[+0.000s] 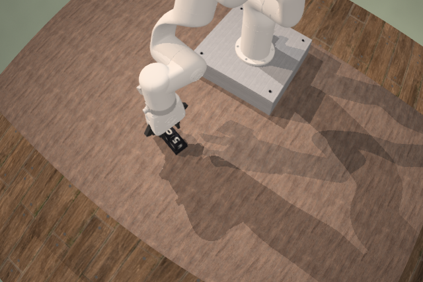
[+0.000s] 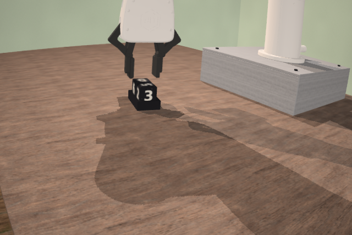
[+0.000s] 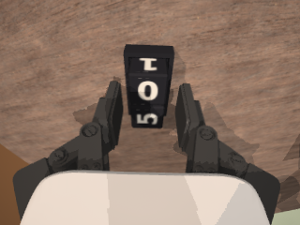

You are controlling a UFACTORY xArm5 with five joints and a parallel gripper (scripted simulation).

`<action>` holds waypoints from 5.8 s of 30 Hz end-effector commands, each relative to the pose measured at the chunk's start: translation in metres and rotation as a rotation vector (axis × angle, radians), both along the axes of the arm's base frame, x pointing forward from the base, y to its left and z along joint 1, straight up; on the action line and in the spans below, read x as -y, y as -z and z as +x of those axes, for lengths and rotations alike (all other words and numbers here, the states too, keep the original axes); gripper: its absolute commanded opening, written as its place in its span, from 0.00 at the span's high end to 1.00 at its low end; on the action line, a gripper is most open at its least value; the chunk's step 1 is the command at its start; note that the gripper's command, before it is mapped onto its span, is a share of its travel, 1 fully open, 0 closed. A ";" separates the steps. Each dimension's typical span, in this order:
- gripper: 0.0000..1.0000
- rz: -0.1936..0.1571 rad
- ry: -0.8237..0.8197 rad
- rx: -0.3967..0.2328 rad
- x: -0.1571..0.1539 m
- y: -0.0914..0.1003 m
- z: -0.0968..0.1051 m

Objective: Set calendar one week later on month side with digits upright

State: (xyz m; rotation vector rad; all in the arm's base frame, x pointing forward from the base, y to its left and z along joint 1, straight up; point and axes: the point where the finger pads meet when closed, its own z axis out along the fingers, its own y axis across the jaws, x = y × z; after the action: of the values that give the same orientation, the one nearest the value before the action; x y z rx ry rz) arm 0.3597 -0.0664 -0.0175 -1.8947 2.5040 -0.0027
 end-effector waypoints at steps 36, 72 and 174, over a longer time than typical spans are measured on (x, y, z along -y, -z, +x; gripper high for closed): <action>0.51 -0.001 0.000 0.003 0.000 -0.001 0.001; 0.51 -0.001 0.000 0.003 0.000 0.027 0.001; 0.71 -0.001 -0.032 0.003 -0.008 -0.071 0.005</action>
State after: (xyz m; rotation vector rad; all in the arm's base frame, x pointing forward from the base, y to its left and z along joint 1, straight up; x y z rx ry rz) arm 0.3591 -0.0663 0.0525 -1.8961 2.5037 -0.0016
